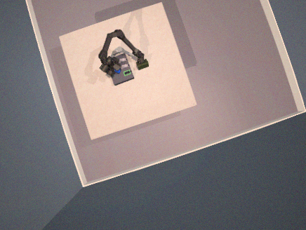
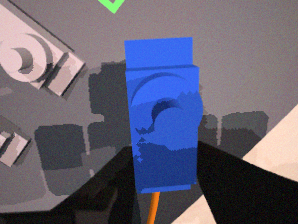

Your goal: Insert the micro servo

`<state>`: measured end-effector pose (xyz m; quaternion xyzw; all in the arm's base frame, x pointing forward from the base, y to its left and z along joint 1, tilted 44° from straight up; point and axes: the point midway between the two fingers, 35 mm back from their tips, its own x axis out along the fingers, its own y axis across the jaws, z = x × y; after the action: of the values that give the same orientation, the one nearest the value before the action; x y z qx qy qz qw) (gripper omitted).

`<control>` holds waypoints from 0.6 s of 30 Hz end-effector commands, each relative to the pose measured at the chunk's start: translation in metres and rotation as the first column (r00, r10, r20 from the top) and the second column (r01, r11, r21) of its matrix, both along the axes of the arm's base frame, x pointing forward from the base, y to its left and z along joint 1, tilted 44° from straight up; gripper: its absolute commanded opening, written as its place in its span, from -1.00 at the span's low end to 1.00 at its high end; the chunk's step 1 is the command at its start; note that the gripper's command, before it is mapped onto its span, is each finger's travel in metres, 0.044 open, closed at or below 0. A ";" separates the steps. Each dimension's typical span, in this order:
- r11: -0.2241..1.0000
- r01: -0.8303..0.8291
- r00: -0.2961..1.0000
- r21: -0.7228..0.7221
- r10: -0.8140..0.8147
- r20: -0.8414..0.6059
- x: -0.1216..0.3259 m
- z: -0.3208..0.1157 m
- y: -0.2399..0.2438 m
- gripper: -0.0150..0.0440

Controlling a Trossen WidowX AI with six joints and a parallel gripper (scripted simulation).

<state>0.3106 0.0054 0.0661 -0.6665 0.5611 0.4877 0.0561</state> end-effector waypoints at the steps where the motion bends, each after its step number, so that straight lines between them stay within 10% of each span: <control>1: 1.000 -0.006 1.000 0.009 0.005 0.014 0.001 0.013 0.012 -0.49; 18: 1.000 -0.006 1.000 0.009 0.005 0.014 -0.003 0.015 0.010 -0.49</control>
<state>0.3078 0.0141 0.0784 -0.6696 0.5583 0.4864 0.0575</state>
